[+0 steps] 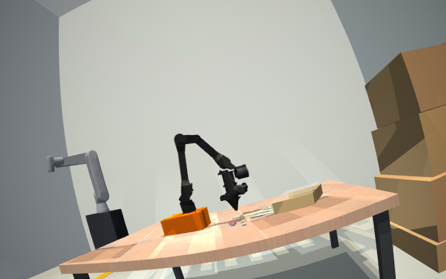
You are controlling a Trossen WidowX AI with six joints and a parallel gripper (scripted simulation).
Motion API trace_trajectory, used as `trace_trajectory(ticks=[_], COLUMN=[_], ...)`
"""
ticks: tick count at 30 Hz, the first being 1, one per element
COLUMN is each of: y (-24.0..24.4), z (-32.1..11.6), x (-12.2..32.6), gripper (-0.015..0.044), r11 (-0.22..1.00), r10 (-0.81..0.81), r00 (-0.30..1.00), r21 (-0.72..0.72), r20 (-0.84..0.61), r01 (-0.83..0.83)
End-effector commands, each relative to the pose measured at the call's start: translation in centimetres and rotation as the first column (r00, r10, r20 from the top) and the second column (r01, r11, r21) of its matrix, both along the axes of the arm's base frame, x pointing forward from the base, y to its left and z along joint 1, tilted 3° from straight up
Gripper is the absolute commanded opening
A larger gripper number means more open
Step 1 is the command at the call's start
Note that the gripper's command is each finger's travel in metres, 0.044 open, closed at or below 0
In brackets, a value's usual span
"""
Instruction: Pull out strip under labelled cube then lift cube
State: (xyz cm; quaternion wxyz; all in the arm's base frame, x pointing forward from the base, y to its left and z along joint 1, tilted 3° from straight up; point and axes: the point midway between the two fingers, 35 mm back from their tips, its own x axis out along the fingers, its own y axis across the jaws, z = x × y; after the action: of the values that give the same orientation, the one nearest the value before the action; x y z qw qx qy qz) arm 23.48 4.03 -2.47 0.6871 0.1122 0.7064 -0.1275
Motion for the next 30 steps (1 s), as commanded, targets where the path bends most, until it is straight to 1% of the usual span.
trace_trajectory(ticks=[1,6,18,30], y=[0.1,-0.8,-2.2,-3.4], z=[1.0,0.9,1.7,2.4], x=[0.3,2.5,6.6,11.0], gripper=[0.0000,0.0131,0.0440,0.0440], r11=[1.000,0.997,0.997,0.997], r10=[0.004,-0.080,-0.082,-0.082], r00=[1.000,0.997,0.997,0.997], r21=[0.005,0.003,0.001,0.001], r20=[0.004,0.007,0.011,0.015], r01=[-0.004,0.080,0.082,0.082])
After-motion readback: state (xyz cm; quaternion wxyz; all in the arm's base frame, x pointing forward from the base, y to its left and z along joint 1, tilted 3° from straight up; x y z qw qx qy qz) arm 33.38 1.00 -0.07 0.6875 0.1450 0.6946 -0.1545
